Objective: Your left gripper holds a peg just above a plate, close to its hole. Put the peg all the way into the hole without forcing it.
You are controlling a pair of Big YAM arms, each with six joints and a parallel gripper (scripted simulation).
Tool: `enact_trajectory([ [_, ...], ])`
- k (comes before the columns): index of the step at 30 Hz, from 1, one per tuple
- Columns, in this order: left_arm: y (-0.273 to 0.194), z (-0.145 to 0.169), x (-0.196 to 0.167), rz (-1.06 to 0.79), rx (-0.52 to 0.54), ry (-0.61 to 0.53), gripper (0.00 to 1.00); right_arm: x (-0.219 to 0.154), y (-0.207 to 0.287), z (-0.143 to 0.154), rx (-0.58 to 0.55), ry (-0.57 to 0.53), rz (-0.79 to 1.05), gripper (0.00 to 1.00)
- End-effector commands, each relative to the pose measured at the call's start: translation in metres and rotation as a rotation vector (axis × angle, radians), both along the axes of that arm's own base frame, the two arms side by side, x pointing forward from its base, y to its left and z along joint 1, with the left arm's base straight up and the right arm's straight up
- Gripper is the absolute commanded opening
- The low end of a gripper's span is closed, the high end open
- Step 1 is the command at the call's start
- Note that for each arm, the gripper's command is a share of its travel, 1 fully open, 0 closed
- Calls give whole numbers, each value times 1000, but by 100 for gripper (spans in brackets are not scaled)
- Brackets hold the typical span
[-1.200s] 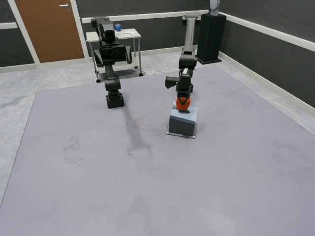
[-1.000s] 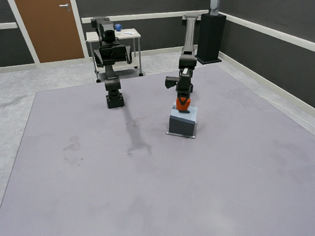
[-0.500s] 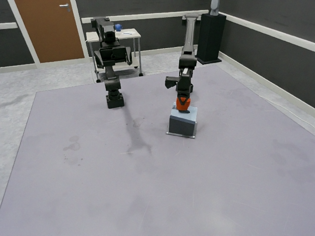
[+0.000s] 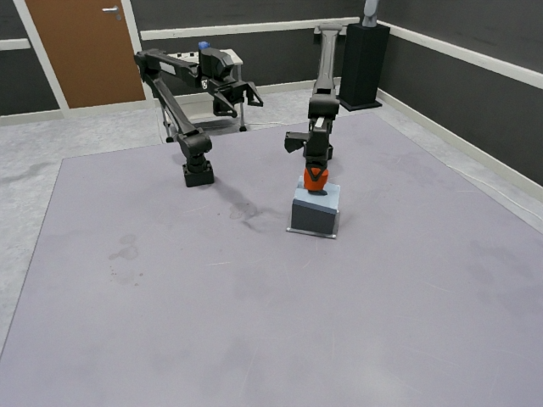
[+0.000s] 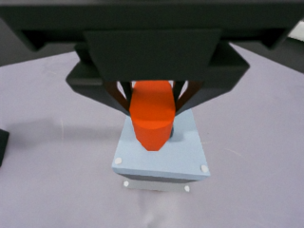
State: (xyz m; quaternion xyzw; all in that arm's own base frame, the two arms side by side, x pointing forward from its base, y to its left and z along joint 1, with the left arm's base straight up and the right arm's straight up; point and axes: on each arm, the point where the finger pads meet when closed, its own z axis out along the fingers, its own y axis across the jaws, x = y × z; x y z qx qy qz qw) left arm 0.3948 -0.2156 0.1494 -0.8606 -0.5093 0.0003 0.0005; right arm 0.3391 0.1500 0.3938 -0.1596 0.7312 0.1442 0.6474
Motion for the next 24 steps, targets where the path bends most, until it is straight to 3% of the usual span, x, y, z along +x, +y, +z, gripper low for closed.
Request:
enact_trajectory([
  [1, -4, 9, 6, 1, -15, -24, 46, -42, 21, -20, -11, 16, 86, 100],
  [5, -4, 10, 7, 1, -16, -26, 46, -90, 38, -57, -24, 36, 210, 100],
  [11, -4, 11, 7, 1, -17, -28, 46, -125, 47, -87, -35, 48, 309, 100],
  [15, -5, 11, 8, 1, -17, -29, 46, -129, 48, -85, -30, 41, 322, 100],
  [16, -5, 11, 8, 1, -18, -29, 46, -130, 49, -70, -13, 16, 324, 100],
  [22, -5, 11, 8, 1, -18, -29, 46, -128, 50, -73, -19, 25, 322, 100],
  [24, -5, 11, 8, 1, -18, -29, 24, -128, 50, -73, -19, 25, 322, 100],
])
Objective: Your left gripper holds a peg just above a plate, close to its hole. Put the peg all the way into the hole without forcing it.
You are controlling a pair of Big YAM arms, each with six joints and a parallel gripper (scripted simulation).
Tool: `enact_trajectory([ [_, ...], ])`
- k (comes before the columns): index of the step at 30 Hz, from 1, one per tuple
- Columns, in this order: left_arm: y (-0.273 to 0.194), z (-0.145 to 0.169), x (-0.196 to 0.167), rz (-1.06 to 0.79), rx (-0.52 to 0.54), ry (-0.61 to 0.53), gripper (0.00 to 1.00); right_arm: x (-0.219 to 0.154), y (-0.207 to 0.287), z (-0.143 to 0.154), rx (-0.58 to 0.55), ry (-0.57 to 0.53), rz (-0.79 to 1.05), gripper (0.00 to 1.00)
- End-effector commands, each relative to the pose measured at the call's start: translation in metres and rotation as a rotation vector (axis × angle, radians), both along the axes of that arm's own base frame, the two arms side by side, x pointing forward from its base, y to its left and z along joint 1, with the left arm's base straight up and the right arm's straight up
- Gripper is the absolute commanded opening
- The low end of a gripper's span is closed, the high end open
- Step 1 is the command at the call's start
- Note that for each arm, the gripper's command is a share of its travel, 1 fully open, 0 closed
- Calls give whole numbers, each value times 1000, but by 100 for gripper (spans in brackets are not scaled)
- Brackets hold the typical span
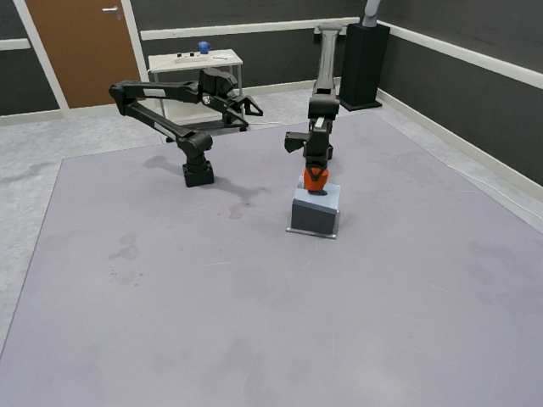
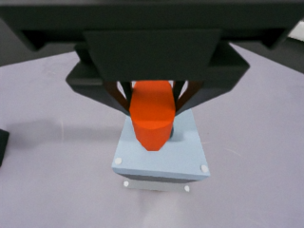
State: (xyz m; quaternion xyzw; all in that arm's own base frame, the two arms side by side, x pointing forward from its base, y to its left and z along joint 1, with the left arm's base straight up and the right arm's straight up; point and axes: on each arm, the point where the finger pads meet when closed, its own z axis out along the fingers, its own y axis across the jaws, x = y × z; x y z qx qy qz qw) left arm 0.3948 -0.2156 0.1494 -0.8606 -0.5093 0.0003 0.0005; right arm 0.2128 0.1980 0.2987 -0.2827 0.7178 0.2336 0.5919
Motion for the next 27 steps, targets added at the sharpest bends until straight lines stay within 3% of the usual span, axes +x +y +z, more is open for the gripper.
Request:
enact_trajectory([
  [1, -5, 11, 8, 1, -18, -29, 12, 0, 0, 22, 27, -29, -1, 100],
  [2, -5, 11, 8, 1, -18, -29, 1, 0, 0, 22, 27, -29, -1, 100],
  [5, -7, 34, 13, 1, -35, -61, 35, 0, 0, 22, 27, -29, -1, 100],
  [6, -7, 37, 13, 1, -35, -61, 40, 0, 0, 22, 27, -29, -1, 100],
  [13, -7, 58, 12, 1, -35, -61, 40, 0, 0, 22, 27, -29, -1, 100],
  [27, -3, 40, 19, -20, -19, -22, 40, 0, 0, 22, 27, -29, -1, 100],
])
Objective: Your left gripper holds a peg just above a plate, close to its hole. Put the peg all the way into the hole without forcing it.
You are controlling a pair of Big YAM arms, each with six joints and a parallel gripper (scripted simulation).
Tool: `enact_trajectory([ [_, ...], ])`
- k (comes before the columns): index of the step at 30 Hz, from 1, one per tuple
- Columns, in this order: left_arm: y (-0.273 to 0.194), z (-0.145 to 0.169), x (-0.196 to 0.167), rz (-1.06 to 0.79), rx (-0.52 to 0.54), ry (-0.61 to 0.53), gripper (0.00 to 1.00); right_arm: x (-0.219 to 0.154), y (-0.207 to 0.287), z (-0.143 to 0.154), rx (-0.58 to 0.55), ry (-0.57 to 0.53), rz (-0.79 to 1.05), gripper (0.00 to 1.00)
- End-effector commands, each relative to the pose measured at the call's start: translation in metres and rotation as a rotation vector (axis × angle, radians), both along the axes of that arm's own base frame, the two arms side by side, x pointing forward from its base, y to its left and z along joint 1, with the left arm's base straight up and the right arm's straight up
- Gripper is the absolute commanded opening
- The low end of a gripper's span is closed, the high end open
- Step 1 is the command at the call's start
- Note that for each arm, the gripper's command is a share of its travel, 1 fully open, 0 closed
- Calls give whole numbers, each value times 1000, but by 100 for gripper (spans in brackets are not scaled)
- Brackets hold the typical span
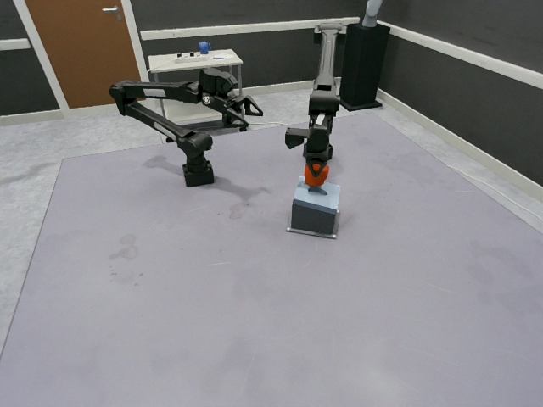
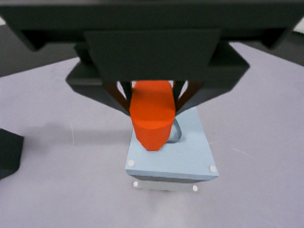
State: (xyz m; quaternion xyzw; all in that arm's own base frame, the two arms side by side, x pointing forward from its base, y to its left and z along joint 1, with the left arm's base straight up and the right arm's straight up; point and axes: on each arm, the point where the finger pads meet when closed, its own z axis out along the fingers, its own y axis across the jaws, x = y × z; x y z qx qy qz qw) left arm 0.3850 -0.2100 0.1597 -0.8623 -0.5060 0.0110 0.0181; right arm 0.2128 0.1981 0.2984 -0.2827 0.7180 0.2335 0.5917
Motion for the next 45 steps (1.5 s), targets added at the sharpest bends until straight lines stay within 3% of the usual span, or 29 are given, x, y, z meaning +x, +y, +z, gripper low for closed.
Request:
enact_trajectory([
  [1, -8, 29, 31, -22, -41, -54, 40, 0, 0, 22, 27, -30, -1, 100],
  [11, -6, 14, 64, -49, -82, 22, 40, 0, 0, 22, 27, -30, -1, 100],
  [26, -10, 32, 60, -76, -97, -15, 40, 0, 0, 22, 27, -30, -1, 100],
  [45, -9, 19, 52, -77, -86, 5, 40, 0, 0, 22, 27, -30, -1, 100],
])
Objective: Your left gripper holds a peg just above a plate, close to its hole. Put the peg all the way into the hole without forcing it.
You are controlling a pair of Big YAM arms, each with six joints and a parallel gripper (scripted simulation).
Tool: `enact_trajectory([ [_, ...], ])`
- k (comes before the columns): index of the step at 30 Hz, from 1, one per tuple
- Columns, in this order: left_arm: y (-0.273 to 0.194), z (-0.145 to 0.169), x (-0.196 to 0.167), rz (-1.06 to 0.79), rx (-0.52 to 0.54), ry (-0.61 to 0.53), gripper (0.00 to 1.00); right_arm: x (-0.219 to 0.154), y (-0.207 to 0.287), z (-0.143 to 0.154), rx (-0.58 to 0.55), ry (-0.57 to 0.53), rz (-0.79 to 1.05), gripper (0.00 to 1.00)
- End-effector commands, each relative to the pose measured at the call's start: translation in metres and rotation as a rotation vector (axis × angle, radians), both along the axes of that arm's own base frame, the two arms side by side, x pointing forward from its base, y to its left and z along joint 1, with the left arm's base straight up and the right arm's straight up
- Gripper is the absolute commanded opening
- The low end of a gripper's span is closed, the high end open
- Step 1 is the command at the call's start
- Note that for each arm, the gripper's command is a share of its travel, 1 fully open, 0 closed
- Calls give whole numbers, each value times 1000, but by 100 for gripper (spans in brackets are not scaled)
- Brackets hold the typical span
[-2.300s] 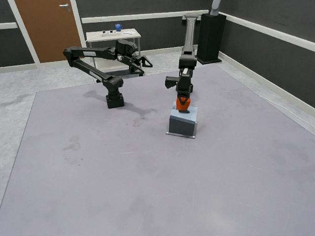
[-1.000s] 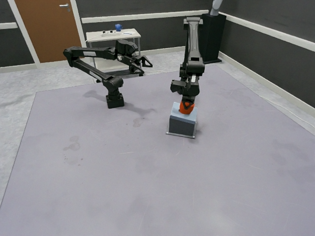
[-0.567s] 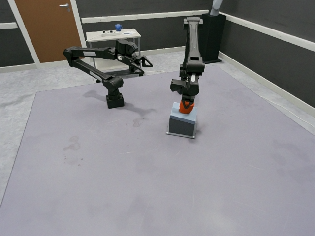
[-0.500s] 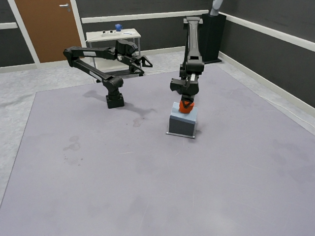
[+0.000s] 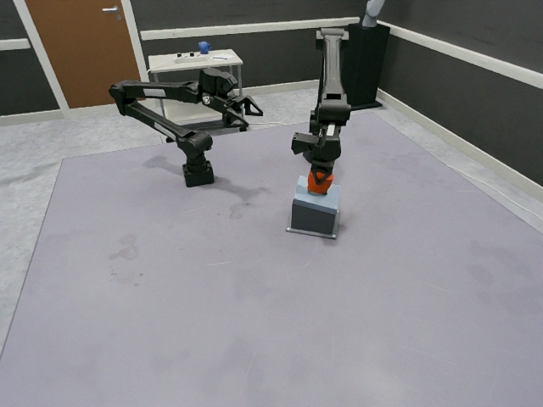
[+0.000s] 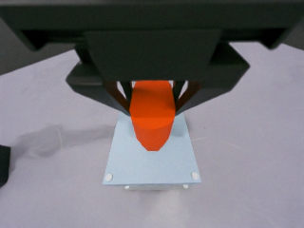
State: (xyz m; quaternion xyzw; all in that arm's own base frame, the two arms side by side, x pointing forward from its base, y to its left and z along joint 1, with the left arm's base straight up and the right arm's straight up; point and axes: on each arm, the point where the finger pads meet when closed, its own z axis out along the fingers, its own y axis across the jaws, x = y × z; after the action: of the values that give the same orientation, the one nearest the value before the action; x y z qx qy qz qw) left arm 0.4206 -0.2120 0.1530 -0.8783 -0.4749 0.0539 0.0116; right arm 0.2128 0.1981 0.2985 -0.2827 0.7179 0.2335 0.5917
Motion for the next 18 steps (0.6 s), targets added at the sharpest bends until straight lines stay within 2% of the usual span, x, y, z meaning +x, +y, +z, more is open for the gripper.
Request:
enact_trajectory([
  [1, -7, 25, 17, -6, -32, -62, 40, 0, 0, 22, 27, -30, -1, 100],
  [7, -4, 20, 26, 33, -11, -24, 40, 0, 0, 22, 27, -30, -1, 100],
  [8, -1, 8, 20, 37, -2, -7, 40, 0, 0, 22, 27, -30, -1, 100],
  [10, 0, 3, 19, 43, 0, -6, 40, 0, 0, 22, 27, -30, -1, 100],
  [11, -1, 21, 18, 39, -20, -50, 40, 0, 0, 22, 27, -30, -1, 100],
  [18, 2, 19, 16, 17, -24, -52, 40, 0, 0, 22, 27, -30, -1, 100],
])
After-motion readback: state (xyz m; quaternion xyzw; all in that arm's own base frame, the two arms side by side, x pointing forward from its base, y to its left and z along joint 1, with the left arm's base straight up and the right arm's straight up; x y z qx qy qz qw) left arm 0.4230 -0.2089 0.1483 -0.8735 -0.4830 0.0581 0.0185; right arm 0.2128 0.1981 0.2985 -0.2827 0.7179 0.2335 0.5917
